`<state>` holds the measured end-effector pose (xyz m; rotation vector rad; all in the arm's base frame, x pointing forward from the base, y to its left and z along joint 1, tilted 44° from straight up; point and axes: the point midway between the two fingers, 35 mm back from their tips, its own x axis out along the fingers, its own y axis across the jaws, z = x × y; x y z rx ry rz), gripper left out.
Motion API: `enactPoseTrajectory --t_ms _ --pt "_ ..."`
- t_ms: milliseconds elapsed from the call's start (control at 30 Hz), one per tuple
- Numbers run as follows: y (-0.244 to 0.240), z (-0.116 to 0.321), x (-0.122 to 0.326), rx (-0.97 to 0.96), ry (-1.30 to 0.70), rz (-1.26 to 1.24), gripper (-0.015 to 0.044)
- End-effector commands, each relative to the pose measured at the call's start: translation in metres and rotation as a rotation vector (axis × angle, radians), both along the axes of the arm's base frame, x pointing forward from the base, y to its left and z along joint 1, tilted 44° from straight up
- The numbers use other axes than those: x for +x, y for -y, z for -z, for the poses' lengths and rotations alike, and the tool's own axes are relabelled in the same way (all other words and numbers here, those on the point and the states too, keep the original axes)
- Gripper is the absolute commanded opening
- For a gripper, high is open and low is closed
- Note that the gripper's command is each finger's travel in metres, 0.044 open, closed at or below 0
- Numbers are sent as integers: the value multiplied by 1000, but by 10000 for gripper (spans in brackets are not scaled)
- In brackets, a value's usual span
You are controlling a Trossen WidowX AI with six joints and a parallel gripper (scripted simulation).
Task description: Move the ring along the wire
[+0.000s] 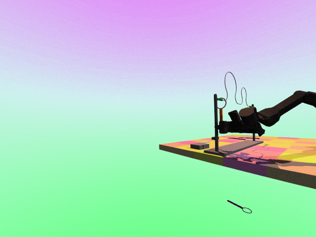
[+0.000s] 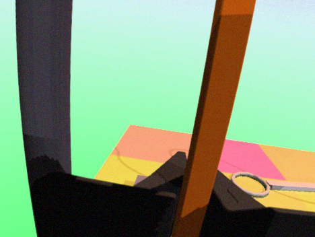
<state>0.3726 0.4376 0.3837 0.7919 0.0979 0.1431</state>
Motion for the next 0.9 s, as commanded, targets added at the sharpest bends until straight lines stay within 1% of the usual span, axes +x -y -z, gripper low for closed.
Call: enactPoseTrajectory --t_ms 0,233,867 --pt "2 -2 0 1 1 -1 -150" --pt "14 -13 3 -1 7 -5 -150" --pt "14 -13 3 -1 7 -5 -150"
